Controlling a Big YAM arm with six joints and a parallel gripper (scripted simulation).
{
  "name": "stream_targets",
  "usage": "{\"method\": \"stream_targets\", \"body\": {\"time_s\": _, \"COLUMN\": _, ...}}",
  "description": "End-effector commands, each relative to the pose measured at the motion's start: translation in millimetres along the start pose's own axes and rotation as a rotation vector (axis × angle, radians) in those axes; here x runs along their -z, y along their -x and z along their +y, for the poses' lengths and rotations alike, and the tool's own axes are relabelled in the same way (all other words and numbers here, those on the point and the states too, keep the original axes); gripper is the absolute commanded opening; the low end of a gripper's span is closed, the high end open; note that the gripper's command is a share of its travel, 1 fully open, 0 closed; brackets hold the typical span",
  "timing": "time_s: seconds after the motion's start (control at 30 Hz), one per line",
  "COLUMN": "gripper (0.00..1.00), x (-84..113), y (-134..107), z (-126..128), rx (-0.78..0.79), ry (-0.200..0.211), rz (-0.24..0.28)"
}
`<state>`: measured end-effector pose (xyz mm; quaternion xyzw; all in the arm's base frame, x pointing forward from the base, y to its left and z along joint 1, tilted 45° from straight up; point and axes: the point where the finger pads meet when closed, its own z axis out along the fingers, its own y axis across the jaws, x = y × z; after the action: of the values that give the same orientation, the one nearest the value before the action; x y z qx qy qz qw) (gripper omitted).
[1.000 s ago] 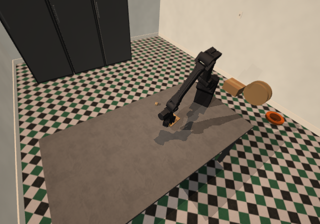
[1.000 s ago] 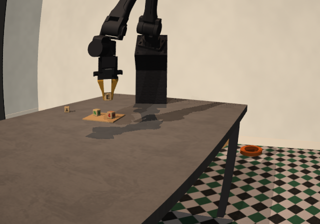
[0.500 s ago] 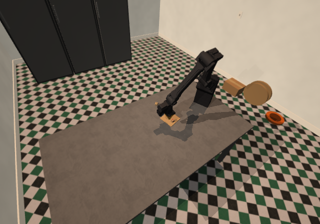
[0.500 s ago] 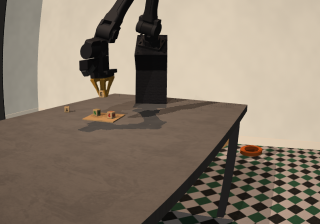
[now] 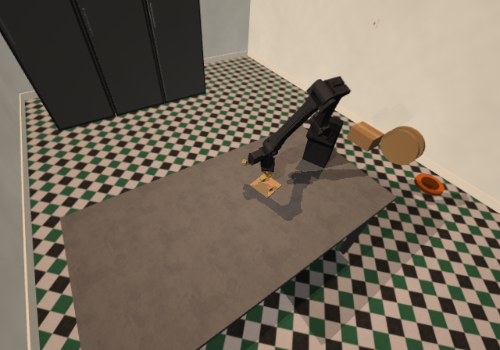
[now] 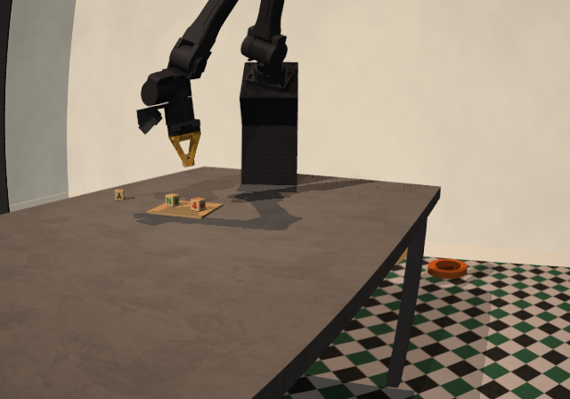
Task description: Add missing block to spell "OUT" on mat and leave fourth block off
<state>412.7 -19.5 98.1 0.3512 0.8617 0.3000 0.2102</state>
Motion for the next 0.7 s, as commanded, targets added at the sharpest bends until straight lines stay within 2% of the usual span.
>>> {"method": "stream_targets", "body": {"time_s": 0.0, "gripper": 0.2, "x": 14.4, "y": 18.2, "z": -10.3, "rx": -0.271, "ry": 0.028, "rz": -0.064}}
{"method": "stream_targets", "body": {"time_s": 0.07, "gripper": 0.2, "x": 10.4, "y": 10.8, "z": -7.2, "rx": -0.359, "ry": 0.039, "rz": -0.06}}
{"method": "stream_targets", "body": {"time_s": 0.23, "gripper": 0.2, "x": 10.5, "y": 10.3, "z": -9.0, "rx": -0.587, "ry": 0.051, "rz": -0.088}}
{"method": "stream_targets", "body": {"time_s": 0.37, "gripper": 0.2, "x": 10.5, "y": 10.3, "z": -9.0, "rx": -0.763, "ry": 0.064, "rz": -0.129}}
{"method": "stream_targets", "body": {"time_s": 0.43, "gripper": 0.2, "x": 10.5, "y": 10.3, "z": -9.0, "rx": -0.763, "ry": 0.064, "rz": -0.129}}
{"method": "stream_targets", "body": {"time_s": 0.47, "gripper": 0.2, "x": 10.5, "y": 10.3, "z": -9.0, "rx": -0.858, "ry": 0.083, "rz": -0.159}}
{"method": "stream_targets", "body": {"time_s": 0.67, "gripper": 0.2, "x": 10.2, "y": 11.5, "z": -8.1, "rx": -0.857, "ry": 0.083, "rz": -0.16}}
